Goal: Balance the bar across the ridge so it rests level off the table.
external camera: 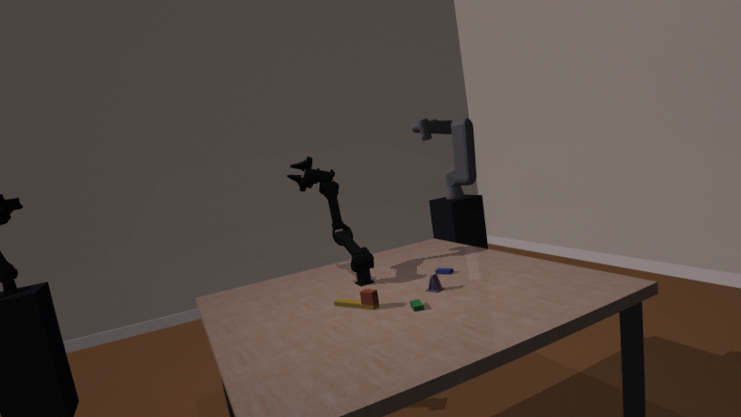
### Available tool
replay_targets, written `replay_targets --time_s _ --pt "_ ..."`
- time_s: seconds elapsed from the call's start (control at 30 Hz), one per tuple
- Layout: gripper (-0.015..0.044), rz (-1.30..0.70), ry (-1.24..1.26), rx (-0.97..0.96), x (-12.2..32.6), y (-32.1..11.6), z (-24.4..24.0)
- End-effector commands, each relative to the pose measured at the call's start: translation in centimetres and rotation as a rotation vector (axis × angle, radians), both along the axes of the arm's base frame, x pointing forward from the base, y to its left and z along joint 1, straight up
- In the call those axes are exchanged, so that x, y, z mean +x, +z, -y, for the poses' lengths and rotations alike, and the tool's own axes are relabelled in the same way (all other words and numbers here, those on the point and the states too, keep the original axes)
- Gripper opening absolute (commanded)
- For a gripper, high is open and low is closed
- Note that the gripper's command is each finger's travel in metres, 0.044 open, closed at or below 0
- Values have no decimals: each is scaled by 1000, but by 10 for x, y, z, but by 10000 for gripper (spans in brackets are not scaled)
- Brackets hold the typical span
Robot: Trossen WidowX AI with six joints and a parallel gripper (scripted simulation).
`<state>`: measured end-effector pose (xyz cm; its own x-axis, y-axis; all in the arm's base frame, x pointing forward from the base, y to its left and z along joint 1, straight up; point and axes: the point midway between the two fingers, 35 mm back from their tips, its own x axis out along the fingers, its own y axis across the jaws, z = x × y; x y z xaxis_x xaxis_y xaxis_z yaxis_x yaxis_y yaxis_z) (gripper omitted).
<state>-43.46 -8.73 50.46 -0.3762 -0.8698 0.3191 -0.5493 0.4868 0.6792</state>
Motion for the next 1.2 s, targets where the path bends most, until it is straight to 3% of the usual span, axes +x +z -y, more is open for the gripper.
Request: replay_targets --time_s 0.0,0.53,0.8,1.17 --pt "315 -91 -21 -31 23 25 4" --pt "315 -386 -114 -120 114 98 -17" --pt "315 -614 -87 -221 212 145 -19" --pt "315 -803 82 -287 339 159 -6"
